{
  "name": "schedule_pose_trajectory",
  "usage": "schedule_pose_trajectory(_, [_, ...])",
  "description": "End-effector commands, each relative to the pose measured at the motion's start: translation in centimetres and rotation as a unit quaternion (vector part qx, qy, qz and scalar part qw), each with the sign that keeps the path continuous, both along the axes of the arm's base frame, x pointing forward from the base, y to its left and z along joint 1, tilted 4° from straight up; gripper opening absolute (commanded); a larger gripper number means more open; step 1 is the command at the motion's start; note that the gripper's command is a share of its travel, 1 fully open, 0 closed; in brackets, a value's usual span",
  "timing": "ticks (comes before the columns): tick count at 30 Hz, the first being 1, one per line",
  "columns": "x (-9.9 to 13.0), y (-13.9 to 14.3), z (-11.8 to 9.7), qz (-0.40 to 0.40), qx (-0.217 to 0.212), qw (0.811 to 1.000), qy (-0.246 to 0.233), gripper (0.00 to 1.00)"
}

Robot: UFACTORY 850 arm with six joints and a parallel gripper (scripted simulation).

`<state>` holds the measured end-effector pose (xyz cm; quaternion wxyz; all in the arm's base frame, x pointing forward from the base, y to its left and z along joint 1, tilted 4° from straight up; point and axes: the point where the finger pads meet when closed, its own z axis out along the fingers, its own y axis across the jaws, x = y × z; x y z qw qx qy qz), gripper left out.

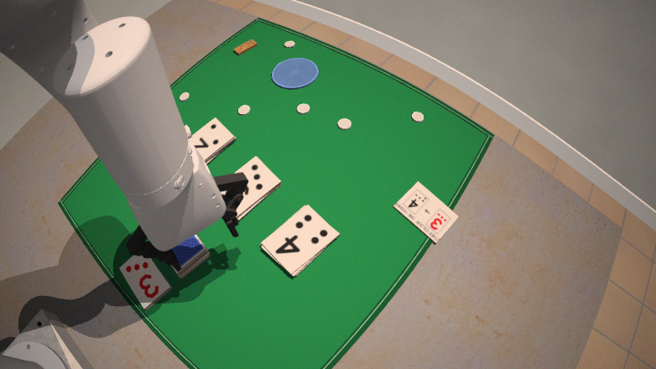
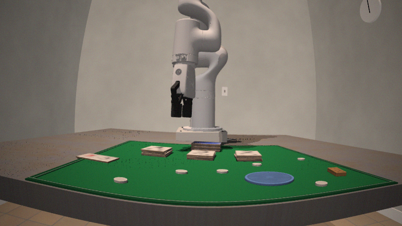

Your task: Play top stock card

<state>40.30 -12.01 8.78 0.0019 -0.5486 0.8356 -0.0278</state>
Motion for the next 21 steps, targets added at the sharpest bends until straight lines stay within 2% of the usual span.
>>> schedule_pose_trajectory(1, [-1.17,4.85,-0.80,0.059,0.000,0.998,-0.004,1.00])
schedule_pose_trajectory(3, [-1.41,5.56,-0.92,0.068,0.001,0.998,-0.004,1.00])
schedule_pose_trajectory(15, [-1.42,5.60,-0.93,0.074,0.000,0.997,-0.004,1.00])
schedule_pose_trajectory(21, [-1.42,5.60,-0.93,0.120,-0.002,0.993,-0.002,1.00])
